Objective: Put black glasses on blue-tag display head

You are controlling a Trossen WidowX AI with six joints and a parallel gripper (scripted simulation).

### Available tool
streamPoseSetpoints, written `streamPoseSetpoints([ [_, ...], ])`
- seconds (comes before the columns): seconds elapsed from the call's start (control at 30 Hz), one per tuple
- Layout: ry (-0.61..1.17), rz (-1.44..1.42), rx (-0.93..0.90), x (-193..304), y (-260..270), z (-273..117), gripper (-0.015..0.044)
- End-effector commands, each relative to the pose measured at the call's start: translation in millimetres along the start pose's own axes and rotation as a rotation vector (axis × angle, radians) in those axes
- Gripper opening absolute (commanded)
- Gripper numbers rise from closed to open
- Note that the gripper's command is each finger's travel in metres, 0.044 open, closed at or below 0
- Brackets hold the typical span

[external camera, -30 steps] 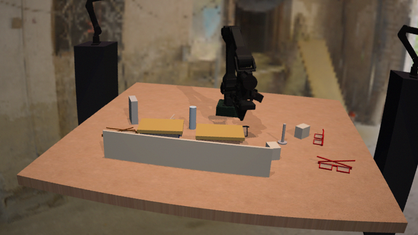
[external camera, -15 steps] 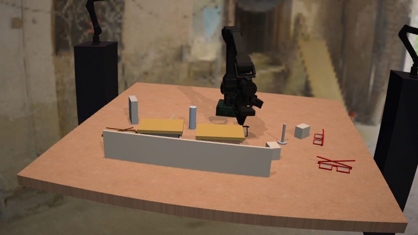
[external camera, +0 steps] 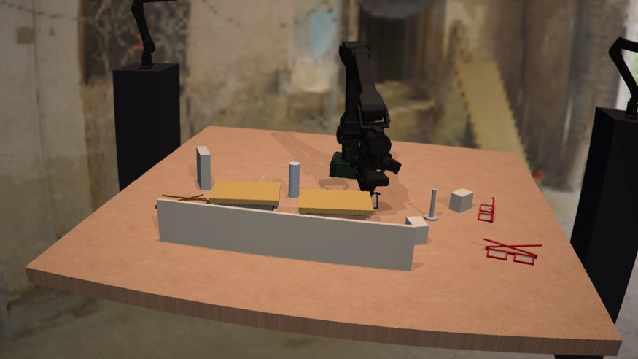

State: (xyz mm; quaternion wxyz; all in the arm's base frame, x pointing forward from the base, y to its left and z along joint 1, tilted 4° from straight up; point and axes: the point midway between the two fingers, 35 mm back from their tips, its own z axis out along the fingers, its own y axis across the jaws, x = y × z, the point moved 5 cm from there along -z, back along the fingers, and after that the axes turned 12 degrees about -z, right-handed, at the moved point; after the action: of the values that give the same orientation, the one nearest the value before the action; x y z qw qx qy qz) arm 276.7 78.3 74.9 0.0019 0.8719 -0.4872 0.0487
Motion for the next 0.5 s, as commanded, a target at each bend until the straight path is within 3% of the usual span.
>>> streamPoseSetpoints([
  [0.0, -0.003, -0.005, -0.008, -0.6, 1.5, 6.8, 0.012],
  [0.47, -0.002, -0.001, -0.008, -1.0, 3.8, 6.8, 0.0113],
])
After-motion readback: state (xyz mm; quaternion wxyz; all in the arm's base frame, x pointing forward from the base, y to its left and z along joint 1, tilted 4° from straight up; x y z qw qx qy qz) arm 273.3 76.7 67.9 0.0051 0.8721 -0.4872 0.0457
